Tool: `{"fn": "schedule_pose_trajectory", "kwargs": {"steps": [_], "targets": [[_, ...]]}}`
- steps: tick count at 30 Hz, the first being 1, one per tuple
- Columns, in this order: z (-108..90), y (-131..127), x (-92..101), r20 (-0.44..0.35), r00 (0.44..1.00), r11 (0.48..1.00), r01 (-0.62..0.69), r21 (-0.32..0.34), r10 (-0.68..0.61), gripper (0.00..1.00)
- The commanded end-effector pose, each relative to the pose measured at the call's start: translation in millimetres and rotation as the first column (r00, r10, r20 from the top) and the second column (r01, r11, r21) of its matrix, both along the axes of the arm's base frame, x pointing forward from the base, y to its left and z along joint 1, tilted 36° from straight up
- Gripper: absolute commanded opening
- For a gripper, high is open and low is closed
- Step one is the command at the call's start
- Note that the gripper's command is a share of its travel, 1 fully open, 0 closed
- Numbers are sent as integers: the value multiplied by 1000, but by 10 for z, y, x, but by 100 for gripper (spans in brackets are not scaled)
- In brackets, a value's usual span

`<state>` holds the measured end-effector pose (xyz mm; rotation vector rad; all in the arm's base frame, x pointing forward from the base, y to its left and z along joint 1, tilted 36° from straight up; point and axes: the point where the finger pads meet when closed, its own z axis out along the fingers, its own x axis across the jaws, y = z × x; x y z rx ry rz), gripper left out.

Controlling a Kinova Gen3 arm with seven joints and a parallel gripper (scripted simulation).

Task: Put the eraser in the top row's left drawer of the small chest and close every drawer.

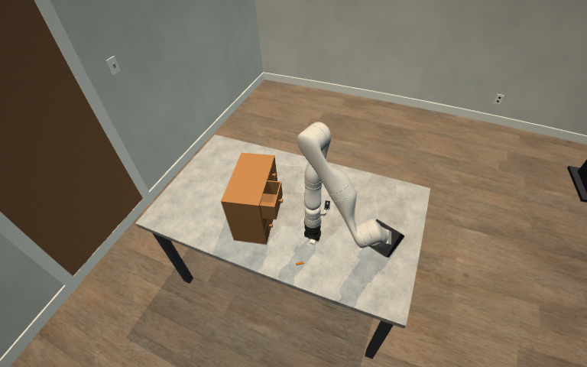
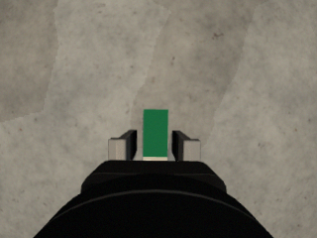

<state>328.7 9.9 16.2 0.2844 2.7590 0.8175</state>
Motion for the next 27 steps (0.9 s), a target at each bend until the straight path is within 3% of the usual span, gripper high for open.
{"fn": "schedule_pose_trajectory", "kwargs": {"steps": [1, 27], "targets": [[0, 11, 5, 5, 1000, 1000, -2, 2, 2, 45], [13, -3, -12, 2, 1000, 1000, -2, 2, 2, 45]]}}
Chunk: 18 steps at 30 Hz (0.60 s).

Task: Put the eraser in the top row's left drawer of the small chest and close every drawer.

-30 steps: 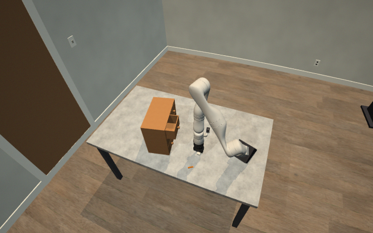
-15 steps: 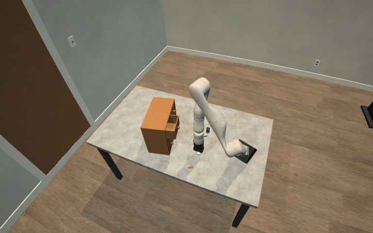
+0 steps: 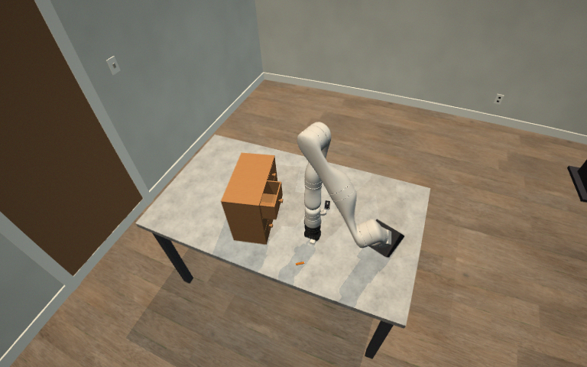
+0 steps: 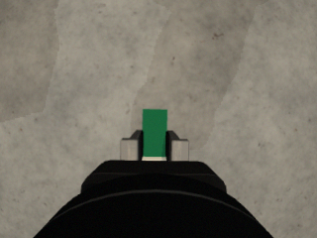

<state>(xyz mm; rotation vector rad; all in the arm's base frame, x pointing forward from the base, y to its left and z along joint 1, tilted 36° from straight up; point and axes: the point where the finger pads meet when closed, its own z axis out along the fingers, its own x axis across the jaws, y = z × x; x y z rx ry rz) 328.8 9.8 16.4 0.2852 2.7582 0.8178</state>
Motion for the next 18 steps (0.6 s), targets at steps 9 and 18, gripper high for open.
{"fn": "schedule_pose_trajectory", "kwargs": {"steps": [9, 18], "targets": [[158, -88, -52, 3, 1000, 1000, -6, 1, 6, 45], [369, -221, -125, 3, 1000, 1000, -6, 1, 6, 45]]}}
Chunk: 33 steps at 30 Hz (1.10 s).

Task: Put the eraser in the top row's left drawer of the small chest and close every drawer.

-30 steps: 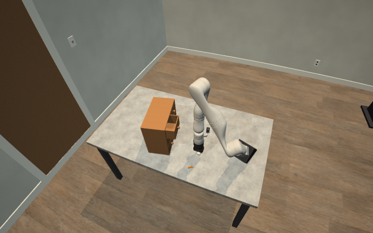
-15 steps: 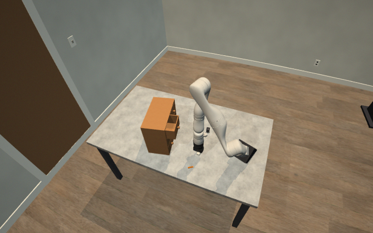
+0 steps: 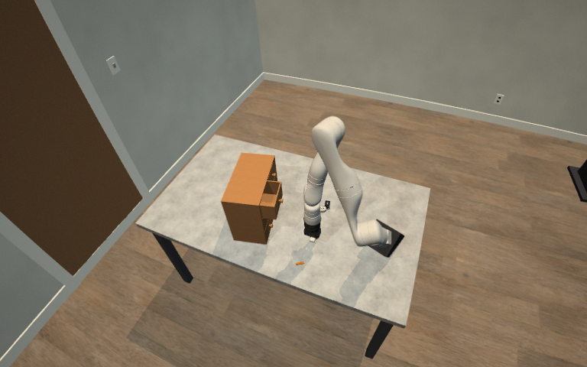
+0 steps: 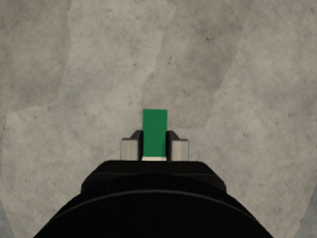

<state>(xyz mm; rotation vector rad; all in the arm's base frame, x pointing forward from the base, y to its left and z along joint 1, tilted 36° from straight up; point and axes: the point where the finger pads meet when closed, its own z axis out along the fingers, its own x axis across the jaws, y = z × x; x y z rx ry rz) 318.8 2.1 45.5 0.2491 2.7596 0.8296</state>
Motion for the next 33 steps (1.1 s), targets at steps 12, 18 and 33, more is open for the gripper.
{"fn": "schedule_pose_trajectory", "kwargs": {"steps": [12, 18, 33], "targets": [[373, -350, -149, -8, 1000, 1000, 23, -3, -23, 45], [491, -428, -148, 2, 1000, 1000, 30, -3, -30, 45], [524, -427, -167, 1, 1000, 1000, 24, -3, -24, 45]]}}
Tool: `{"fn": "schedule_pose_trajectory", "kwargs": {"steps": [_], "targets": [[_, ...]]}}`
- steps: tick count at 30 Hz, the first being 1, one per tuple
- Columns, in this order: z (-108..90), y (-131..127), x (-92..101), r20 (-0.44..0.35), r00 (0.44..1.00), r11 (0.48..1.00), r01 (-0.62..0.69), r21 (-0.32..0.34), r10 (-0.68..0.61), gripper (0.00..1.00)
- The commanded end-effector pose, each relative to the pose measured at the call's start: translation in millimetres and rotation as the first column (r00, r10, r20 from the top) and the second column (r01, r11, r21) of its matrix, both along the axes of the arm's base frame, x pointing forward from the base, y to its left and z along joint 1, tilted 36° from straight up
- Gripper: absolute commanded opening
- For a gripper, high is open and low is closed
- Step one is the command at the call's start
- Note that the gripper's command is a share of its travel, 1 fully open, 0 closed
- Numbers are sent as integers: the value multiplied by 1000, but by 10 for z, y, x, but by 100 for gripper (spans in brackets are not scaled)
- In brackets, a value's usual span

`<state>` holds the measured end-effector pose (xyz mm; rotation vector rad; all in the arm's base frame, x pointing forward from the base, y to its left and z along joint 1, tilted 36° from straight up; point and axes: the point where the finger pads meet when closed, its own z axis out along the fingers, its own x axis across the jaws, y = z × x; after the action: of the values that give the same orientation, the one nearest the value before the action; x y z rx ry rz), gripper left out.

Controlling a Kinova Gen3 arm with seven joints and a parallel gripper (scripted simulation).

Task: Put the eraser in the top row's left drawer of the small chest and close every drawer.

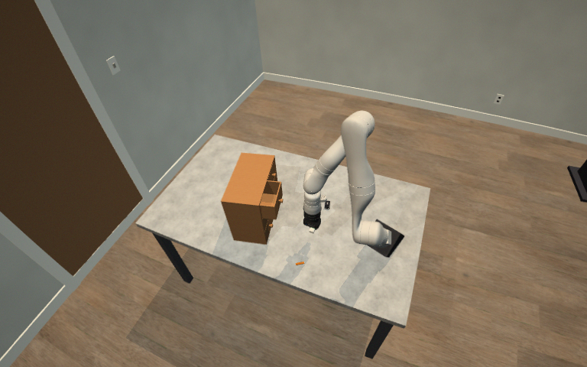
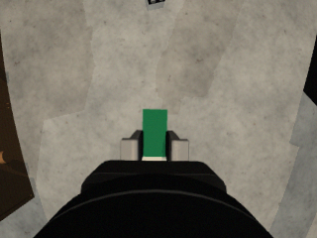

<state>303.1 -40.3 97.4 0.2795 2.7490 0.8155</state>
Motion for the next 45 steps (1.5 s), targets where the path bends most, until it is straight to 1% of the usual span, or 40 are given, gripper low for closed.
{"fn": "schedule_pose_trajectory", "kwargs": {"steps": [1, 6, 8, 11, 13, 15, 17, 20, 24, 28, 30, 32, 34, 37, 40, 45], "targets": [[4, -5, -7, -3, 1000, 1000, 1, 3, -1, 45], [-5, -27, 13, -34, 998, 999, 44, 19, -43, 45], [-16, -45, 27, -64, 994, 996, 86, 33, -84, 45], [-36, -81, 59, -132, 977, 982, 179, 58, -170, 45], [-36, -81, 59, -132, 977, 982, 179, 58, -170, 45], [-51, -112, 90, -190, 952, 963, 258, 74, -240, 45], [-65, -137, 102, -261, 914, 935, 343, 86, -311, 45], [-78, -186, 162, -367, 829, 871, 482, 91, -421, 45], [-79, -264, 282, -494, 678, 751, 656, 73, -545, 45], [-65, -338, 411, -588, 519, 620, 784, 37, -621, 45], [-65, -338, 411, -588, 519, 620, 784, 37, -621, 45], [-55, -369, 469, -621, 450, 562, 827, 19, -642, 45], [-46, -396, 518, -645, 394, 514, 858, 3, -655, 45], [-35, -423, 569, -667, 338, 465, 885, -14, -664, 45], [-29, -435, 591, -676, 314, 444, 896, -22, -667, 45], [-28, -437, 595, -678, 309, 440, 898, -23, -667, 45]]}}
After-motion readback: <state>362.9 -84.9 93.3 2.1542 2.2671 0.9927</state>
